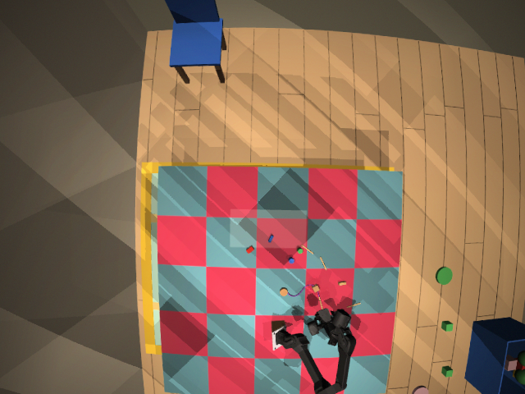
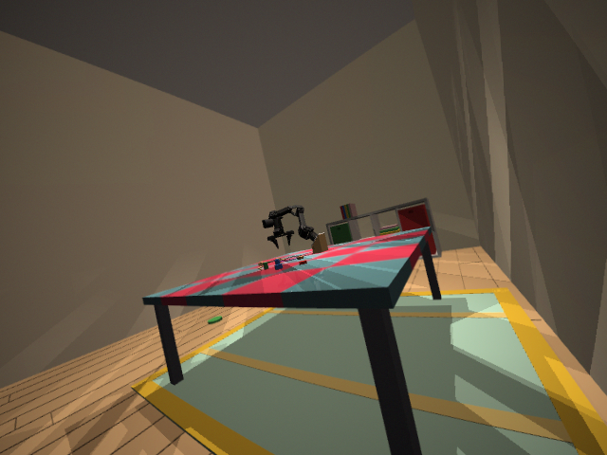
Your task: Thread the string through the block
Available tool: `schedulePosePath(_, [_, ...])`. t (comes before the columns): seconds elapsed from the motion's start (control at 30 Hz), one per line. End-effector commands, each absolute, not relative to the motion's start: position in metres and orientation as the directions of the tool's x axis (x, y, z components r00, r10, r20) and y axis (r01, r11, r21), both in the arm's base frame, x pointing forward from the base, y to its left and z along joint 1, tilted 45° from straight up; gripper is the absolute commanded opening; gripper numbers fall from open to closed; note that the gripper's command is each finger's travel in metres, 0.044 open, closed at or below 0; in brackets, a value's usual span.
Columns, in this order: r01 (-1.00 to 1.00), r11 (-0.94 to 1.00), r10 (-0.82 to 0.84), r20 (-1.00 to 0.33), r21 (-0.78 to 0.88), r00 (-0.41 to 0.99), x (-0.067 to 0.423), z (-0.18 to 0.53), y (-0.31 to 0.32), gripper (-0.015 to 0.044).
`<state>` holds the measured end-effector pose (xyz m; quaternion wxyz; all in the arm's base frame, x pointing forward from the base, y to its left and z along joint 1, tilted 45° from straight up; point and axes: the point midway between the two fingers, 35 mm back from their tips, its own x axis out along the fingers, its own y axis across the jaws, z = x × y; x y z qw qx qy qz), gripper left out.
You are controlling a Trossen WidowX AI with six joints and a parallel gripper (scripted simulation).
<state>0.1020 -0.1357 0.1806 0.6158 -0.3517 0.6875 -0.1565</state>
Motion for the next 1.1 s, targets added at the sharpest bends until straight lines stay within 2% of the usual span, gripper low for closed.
schedulePosePath(0.0, [-0.289,0.699,-0.682,-0.731,-0.654,0.007,0.1027,0.1947,-0.1251,0.044])
schedulePosePath(1.07, [-0.285,0.701,-0.679,-0.734,-0.654,0.013,0.1026,0.1915,-0.1276,0.044])
